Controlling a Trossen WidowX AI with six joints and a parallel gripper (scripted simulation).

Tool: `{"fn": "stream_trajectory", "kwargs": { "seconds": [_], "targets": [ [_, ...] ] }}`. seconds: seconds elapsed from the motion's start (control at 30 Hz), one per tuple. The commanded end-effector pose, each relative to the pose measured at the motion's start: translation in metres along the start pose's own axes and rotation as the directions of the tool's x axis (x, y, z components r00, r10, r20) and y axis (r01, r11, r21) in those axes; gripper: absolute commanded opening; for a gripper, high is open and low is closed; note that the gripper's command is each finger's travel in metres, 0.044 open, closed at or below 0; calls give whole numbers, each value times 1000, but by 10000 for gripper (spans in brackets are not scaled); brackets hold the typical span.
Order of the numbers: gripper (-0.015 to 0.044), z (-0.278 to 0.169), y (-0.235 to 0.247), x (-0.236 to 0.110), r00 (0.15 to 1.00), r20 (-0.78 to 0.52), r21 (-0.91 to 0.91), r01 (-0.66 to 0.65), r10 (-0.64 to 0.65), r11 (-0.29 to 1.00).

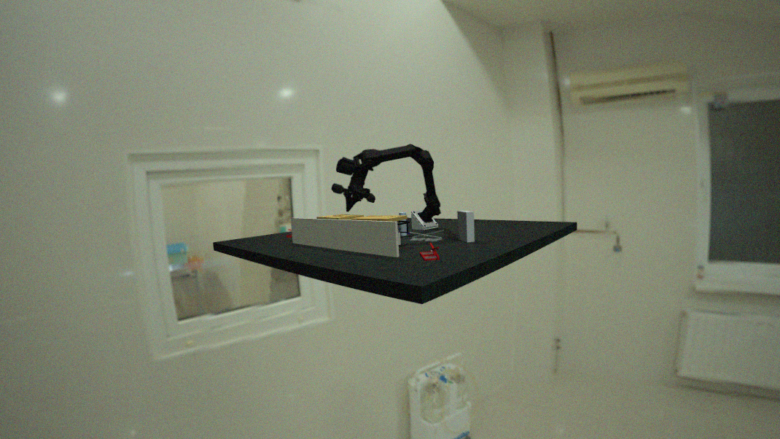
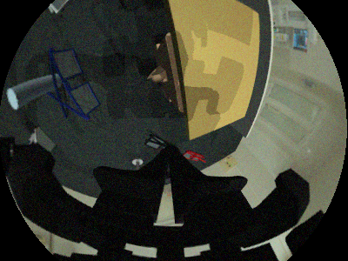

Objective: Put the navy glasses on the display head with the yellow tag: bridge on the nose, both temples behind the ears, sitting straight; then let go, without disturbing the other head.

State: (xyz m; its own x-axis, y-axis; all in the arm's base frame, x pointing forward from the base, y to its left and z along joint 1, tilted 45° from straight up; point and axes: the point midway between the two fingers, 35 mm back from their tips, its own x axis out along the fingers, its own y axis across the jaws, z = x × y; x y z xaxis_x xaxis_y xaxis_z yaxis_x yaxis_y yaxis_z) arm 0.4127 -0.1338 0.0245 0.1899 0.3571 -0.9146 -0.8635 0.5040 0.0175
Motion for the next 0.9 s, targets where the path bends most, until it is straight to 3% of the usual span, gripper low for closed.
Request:
{"fn": "stream_trajectory", "kwargs": {
  "seconds": [0.0,0.17,0.87],
  "targets": [
    [0,-40,20,23,984,92,160,-163,150,974],
    [0,-78,50,43,917,264,315,-374,298,872],
    [0,-73,56,64,914,272,320,-381,301,867]
  ]
}}
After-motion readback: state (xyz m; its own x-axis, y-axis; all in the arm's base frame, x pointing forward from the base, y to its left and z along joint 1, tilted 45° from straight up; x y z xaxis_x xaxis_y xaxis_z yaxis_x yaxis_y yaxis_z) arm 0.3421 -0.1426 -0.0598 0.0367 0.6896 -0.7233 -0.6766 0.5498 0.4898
